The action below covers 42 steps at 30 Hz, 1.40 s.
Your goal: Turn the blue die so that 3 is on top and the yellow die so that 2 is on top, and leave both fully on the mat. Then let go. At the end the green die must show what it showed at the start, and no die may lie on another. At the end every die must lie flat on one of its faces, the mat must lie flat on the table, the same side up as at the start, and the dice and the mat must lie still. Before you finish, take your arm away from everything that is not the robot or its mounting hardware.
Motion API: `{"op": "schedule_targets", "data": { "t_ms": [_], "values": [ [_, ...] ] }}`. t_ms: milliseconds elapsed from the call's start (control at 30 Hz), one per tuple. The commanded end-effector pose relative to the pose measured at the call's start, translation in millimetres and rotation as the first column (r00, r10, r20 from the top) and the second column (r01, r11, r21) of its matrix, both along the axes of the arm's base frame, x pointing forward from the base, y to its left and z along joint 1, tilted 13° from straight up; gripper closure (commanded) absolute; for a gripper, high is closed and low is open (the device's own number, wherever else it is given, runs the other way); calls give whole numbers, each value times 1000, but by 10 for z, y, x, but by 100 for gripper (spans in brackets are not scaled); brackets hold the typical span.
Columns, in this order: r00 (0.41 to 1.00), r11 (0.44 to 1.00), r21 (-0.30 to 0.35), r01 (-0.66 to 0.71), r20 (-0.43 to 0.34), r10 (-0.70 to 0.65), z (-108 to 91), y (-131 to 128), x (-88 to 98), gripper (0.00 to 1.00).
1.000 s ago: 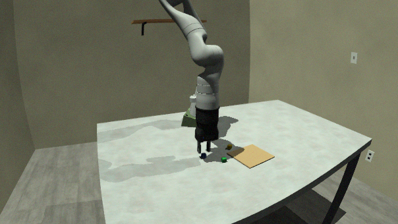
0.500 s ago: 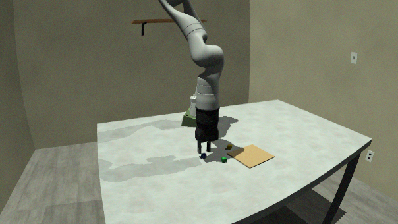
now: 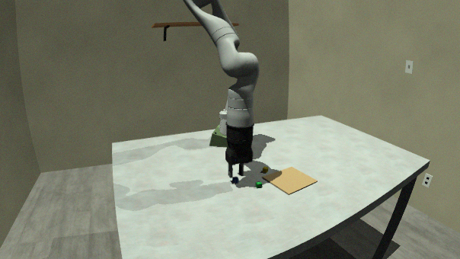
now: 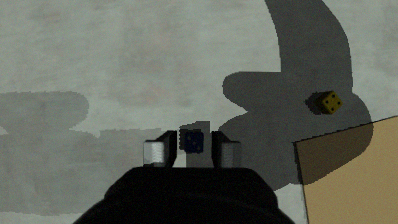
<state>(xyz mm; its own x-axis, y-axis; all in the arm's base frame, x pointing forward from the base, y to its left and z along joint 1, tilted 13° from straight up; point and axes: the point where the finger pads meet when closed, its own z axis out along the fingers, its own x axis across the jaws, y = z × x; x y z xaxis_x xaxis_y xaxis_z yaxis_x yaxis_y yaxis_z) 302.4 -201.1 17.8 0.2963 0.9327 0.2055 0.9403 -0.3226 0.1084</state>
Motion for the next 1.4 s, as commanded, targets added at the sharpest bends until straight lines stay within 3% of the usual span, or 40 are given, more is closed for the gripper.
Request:
{"op": "schedule_targets", "data": {
  "t_ms": [0,667,1367],
  "values": [
    [1000,1000,-1,0,1,0,4,-4,2,36],
    [1000,1000,-1,0,1,0,-22,0,7,36],
    [1000,1000,-1,0,1,0,-208,31,39,36]
  ]
}}
